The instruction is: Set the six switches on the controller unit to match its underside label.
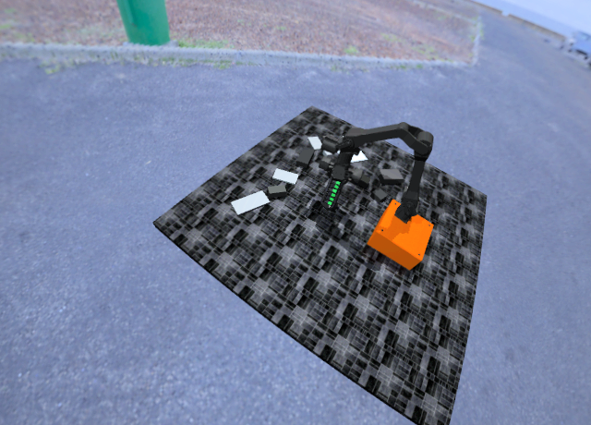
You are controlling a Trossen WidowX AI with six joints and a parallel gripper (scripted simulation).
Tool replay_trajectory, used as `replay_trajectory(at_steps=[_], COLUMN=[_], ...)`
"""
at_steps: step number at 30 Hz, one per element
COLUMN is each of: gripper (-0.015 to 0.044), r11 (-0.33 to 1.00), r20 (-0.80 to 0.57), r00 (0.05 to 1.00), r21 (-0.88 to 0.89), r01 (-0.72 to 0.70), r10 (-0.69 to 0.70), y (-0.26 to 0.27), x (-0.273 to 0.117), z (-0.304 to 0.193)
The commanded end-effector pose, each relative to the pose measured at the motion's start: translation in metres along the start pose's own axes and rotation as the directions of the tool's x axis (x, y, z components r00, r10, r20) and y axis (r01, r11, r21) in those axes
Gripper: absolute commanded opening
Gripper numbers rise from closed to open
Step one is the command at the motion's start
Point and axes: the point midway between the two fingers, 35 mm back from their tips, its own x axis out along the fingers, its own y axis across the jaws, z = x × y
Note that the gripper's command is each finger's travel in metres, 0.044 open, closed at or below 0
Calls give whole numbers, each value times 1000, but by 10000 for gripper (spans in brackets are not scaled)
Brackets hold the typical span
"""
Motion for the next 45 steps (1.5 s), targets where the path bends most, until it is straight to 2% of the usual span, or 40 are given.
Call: replay_trajectory(at_steps=[1,45], gripper=[335,336], r11=[1000,1000], r20=[-7,-72], r00=[1000,997], r21=[3,3], r01=[12,11], r10=[-11,-11], y=[-2,0], x=[-5,-17], z=[2,37])
